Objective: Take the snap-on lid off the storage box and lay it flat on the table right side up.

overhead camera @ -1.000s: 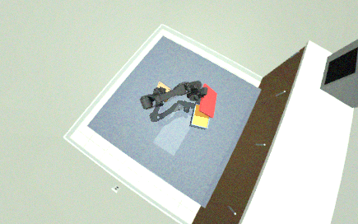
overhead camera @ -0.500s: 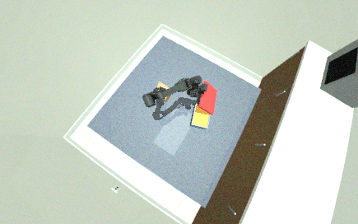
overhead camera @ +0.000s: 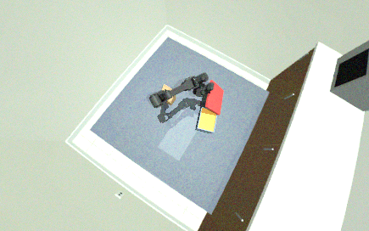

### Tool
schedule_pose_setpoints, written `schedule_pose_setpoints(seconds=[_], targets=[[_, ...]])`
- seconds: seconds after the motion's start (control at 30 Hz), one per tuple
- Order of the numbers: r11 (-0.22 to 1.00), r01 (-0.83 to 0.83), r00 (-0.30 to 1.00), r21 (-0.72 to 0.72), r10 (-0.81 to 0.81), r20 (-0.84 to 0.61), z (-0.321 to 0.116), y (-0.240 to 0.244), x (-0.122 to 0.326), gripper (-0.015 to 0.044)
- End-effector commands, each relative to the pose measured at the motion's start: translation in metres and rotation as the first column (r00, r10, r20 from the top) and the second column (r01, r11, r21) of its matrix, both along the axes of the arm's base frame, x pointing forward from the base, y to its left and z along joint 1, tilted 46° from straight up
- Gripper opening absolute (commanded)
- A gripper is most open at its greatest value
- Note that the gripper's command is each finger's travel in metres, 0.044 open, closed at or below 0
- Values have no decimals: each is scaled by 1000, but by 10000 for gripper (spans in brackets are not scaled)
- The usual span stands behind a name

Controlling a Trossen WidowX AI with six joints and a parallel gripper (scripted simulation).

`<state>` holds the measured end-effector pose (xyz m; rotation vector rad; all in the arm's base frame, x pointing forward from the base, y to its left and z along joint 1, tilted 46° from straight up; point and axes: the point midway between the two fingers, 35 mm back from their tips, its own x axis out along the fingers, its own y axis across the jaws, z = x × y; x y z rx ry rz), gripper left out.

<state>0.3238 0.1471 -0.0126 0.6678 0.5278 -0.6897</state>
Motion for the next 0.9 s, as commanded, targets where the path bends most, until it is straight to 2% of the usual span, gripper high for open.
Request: schedule_pose_setpoints(seconds=[0.0,0.87], targets=[[1000,-1,1000,8,0,13,-2,10,-1,0],[1000,-1,1000,13,0,13,-35,47,-18,0]])
